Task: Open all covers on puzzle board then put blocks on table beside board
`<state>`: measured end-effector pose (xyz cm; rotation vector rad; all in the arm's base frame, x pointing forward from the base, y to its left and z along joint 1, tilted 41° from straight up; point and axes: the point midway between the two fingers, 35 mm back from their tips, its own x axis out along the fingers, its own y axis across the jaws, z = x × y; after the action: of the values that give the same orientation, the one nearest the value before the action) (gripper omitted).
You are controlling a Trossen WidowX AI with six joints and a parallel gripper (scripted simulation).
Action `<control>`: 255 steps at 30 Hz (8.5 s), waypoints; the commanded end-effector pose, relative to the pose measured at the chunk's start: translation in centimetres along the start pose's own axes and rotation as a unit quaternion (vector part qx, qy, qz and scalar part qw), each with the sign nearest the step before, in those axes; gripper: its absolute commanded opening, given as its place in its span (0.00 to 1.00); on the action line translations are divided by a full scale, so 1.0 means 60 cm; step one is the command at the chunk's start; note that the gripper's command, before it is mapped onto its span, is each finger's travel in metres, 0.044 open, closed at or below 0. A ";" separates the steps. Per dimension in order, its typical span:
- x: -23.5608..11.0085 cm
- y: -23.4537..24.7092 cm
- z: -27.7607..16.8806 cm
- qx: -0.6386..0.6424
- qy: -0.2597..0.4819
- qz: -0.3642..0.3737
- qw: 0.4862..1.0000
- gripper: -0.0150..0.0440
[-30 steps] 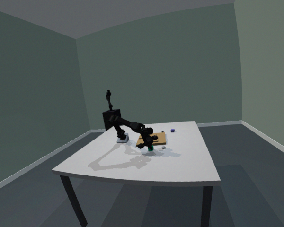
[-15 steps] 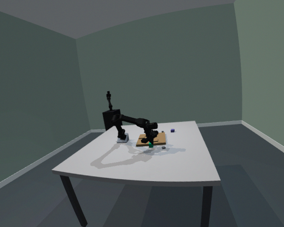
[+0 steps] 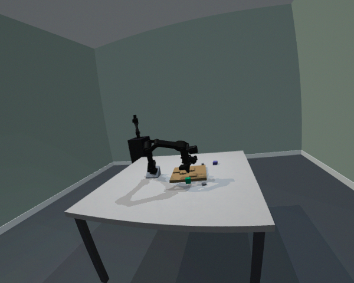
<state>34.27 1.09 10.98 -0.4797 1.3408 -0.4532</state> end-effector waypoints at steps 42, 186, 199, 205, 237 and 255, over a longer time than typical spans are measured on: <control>-0.025 0.059 -0.039 -0.140 0.029 -0.041 0.989 0.25; 0.076 0.084 0.085 -0.138 0.027 -0.042 0.989 0.25; 0.059 0.088 0.094 -0.138 0.027 -0.041 0.989 0.25; 0.046 0.090 0.097 -0.138 0.027 -0.041 0.989 0.25; -0.021 0.118 0.029 -0.321 0.032 -0.030 0.946 0.25; -0.040 0.134 -0.143 -0.660 0.044 -0.012 0.750 0.25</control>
<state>27.88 8.73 7.25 -1.5398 1.5929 0.4491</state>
